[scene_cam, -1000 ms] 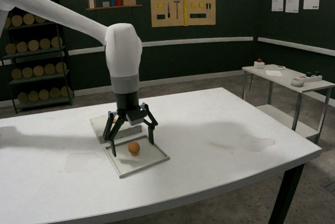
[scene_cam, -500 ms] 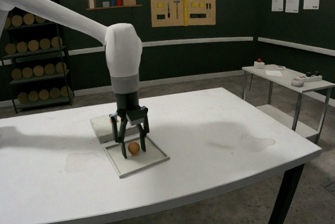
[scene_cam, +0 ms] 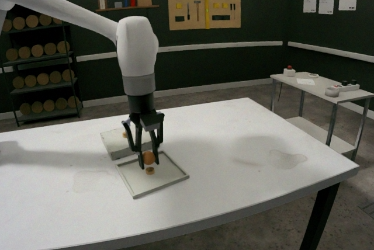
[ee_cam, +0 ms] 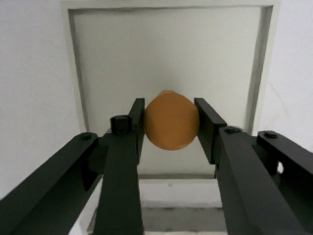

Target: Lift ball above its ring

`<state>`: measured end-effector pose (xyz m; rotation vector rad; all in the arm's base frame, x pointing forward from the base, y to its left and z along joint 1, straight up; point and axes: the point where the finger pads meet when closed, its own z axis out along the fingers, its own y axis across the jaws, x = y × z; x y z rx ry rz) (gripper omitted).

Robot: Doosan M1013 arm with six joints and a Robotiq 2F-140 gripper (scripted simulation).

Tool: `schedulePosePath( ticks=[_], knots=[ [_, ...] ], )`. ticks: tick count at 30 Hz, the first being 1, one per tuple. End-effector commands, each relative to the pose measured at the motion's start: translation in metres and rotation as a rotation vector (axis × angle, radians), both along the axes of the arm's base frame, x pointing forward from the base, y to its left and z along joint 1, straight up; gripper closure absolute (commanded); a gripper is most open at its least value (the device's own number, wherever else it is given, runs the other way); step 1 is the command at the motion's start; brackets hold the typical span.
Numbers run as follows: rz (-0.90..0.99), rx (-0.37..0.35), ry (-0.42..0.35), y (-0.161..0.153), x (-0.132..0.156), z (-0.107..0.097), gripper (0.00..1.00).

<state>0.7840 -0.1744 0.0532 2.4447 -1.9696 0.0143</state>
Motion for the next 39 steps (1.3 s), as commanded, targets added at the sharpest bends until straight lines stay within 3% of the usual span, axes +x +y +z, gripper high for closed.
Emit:
schedulePosePath(
  ticks=[1, 5, 39],
  knots=[
    [0.0, 0.0, 0.0, 0.0, 0.0, 0.026, 0.9],
    [0.0, 0.0, 0.0, 0.0, 0.0, 0.053, 0.9],
    [0.0, 0.0, 0.0, 0.0, 0.0, 0.053, 0.9]
  ],
)
